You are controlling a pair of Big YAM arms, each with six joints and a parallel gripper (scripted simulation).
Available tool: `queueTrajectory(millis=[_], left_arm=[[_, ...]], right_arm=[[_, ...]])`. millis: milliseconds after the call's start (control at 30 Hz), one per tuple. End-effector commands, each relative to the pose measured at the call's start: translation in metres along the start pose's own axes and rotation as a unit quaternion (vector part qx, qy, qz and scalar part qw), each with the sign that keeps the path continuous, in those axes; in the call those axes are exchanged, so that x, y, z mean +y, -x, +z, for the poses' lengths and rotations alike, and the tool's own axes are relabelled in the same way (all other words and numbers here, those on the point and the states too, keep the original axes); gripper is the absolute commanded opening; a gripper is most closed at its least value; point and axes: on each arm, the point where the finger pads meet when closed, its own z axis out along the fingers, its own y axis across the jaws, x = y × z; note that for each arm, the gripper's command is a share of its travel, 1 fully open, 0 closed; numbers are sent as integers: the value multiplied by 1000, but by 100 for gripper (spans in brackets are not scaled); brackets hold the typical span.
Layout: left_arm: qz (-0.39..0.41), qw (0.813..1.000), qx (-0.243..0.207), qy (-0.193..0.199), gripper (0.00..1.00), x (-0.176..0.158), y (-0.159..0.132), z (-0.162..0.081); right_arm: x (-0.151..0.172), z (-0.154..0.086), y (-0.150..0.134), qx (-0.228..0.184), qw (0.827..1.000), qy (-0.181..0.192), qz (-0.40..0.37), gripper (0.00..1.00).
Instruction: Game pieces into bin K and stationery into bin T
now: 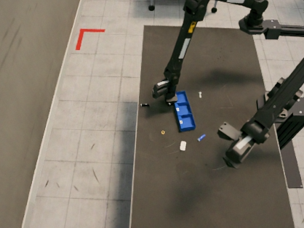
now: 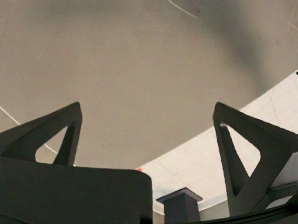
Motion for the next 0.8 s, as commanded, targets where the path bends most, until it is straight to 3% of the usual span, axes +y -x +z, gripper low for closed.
queueTrajectory(millis=[0,100,300,333,767], left_arm=[[0,1000,0,1,100,-3,-3,-5],[0,1000,0,1,100,-3,-3,-5],[0,1000,0,1,100,-3,-3,-5],[0,1000,0,1,100,-3,-3,-5],[0,1000,0,1,100,-3,-3,-5]], right_arm=[[-7,0,8,-5,1000,1,4,39],[-4,-6,19,-12,1000,4,6,39],[-4,-1,15,-6,1000,2,5,39],[1,-5,12,-9,1000,3,2,20],[1,-5,11,-9,1000,3,2,20]])
